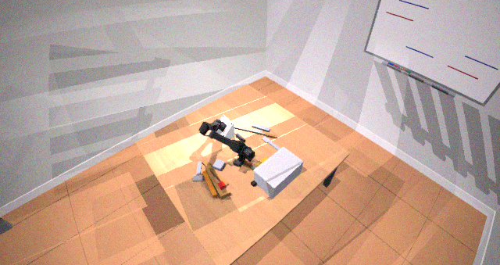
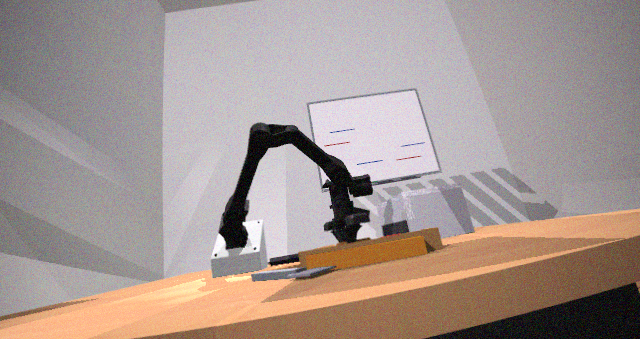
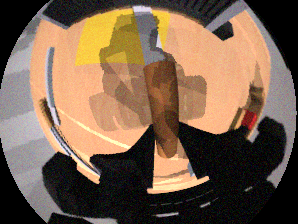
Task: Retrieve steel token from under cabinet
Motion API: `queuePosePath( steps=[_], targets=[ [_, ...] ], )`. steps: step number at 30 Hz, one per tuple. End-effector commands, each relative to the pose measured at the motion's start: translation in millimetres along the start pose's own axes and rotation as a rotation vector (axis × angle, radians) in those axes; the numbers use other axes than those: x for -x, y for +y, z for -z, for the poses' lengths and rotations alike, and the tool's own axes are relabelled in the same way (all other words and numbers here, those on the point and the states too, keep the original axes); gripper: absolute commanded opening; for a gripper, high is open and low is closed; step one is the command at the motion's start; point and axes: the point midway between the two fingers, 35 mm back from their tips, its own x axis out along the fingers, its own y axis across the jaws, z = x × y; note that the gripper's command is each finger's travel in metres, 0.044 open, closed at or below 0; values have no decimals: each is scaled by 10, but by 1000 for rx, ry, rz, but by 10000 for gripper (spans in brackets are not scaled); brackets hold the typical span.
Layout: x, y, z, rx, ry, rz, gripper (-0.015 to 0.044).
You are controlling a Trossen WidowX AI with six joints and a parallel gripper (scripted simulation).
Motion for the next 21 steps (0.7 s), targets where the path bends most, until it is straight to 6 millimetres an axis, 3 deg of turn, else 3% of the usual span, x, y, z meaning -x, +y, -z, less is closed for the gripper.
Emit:
queuePosePath(
  steps=[1,21],
  targets=[
    [-9,1,74,4,6,0,0],
    [-9,-3,298,5,8,0,0]
  ],
)
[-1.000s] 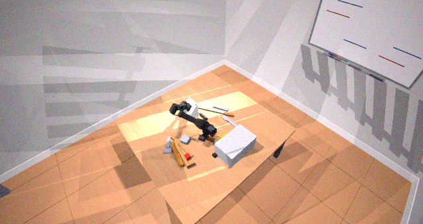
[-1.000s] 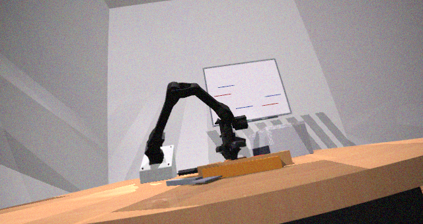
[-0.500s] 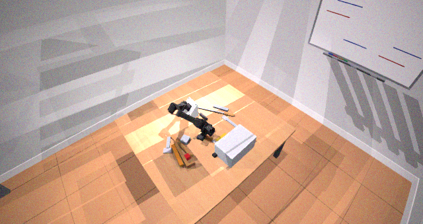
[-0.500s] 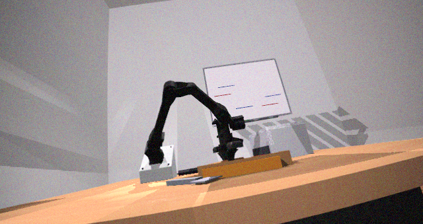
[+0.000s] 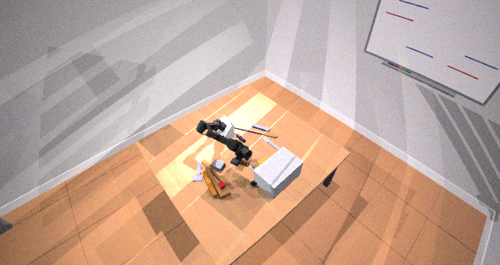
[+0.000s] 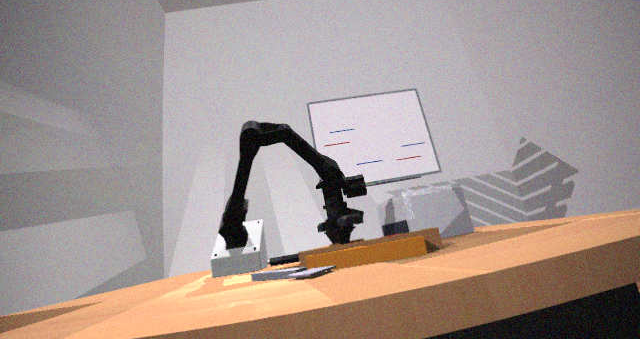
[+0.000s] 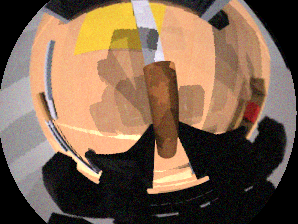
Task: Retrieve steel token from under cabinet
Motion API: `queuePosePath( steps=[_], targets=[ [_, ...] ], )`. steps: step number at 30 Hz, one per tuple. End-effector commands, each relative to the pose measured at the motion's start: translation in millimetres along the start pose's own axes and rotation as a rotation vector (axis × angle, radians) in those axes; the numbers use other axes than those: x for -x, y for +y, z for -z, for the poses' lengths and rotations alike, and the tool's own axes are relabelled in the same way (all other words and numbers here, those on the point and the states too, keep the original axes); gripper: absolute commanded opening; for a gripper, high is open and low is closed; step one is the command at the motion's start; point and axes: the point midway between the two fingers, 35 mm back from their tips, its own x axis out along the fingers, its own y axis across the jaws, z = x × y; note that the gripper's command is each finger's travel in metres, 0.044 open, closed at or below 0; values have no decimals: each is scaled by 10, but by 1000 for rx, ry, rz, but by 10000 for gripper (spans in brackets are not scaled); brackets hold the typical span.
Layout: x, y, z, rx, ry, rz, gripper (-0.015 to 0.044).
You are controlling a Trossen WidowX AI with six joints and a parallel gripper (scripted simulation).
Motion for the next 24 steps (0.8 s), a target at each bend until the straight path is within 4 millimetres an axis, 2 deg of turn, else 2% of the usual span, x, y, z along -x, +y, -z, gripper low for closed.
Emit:
queuePosePath(
  steps=[1,24],
  targets=[
    [-8,2,77,5,7,0,0],
    [-8,-7,355,6,8,0,0]
  ],
)
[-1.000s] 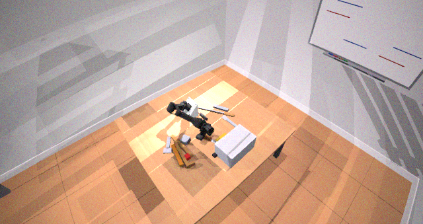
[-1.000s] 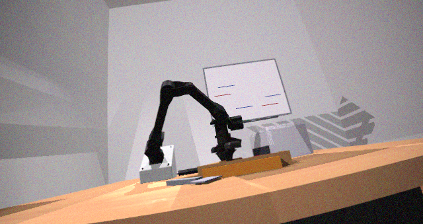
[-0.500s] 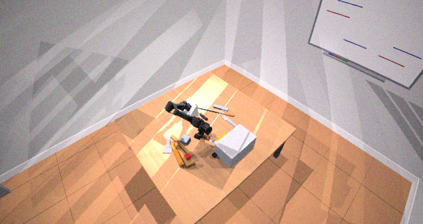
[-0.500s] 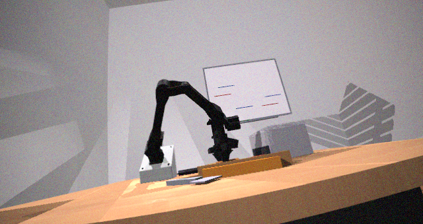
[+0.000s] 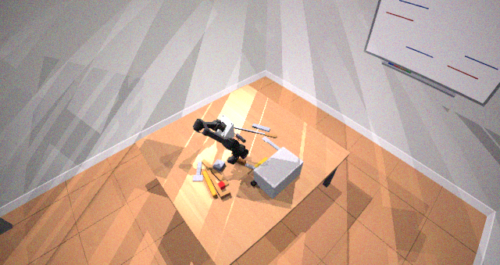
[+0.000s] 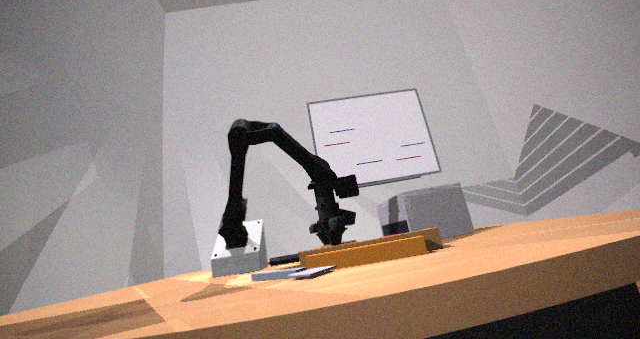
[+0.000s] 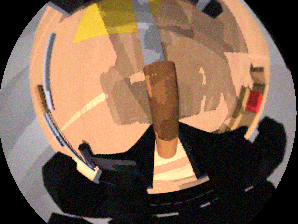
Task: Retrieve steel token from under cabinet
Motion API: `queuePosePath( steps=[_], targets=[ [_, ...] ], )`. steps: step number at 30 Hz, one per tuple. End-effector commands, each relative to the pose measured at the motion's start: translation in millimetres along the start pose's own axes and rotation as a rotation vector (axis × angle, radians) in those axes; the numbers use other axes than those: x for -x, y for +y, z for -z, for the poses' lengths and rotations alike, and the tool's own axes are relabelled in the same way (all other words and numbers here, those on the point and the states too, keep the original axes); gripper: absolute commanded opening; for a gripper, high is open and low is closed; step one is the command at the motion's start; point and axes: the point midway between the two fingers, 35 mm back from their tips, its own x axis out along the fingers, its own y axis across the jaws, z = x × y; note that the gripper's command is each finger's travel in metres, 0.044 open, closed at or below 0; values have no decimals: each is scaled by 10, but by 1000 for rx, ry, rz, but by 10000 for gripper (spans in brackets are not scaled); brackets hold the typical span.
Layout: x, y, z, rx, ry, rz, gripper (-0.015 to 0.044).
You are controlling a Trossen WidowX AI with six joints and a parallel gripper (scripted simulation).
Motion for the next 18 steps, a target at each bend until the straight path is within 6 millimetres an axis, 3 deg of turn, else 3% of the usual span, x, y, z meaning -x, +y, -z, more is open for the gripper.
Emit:
queuePosePath(
  steps=[1,18],
  targets=[
    [-8,4,83,5,7,0,0],
    [-8,-6,293,6,8,0,0]
  ],
)
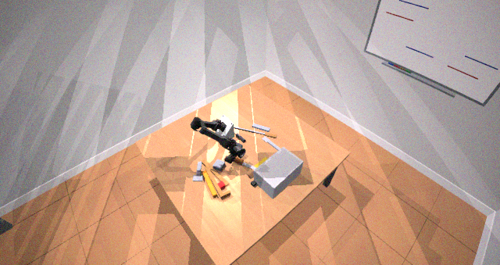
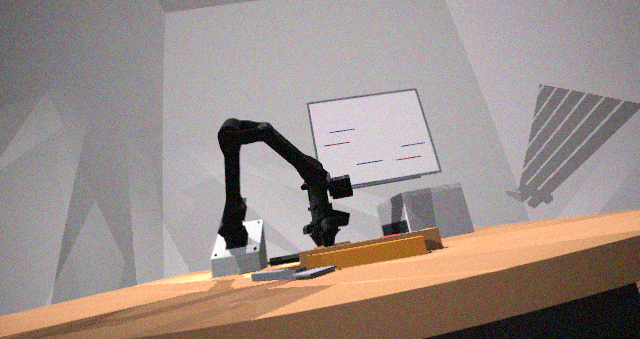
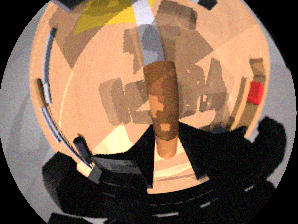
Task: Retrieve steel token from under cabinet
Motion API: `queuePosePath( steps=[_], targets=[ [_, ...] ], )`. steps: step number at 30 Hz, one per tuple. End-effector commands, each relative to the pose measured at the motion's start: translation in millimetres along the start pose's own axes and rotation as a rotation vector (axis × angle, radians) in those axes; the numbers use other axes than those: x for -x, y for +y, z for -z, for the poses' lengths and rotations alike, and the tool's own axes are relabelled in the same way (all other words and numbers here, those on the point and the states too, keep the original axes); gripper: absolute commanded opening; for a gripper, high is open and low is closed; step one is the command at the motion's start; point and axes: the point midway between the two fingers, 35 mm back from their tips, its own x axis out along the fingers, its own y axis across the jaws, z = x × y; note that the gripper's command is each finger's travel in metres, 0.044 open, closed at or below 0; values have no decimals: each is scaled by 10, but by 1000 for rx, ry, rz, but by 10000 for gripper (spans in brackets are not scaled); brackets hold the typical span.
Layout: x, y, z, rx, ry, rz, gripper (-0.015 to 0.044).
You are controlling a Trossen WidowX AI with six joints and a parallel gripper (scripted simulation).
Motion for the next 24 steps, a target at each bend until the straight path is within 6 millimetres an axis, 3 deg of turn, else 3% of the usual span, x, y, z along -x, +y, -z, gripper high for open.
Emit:
queuePosePath(
  steps=[1,24],
  targets=[
    [-8,5,81,5,7,0,0],
    [-9,-15,348,6,8,0,0]
  ],
)
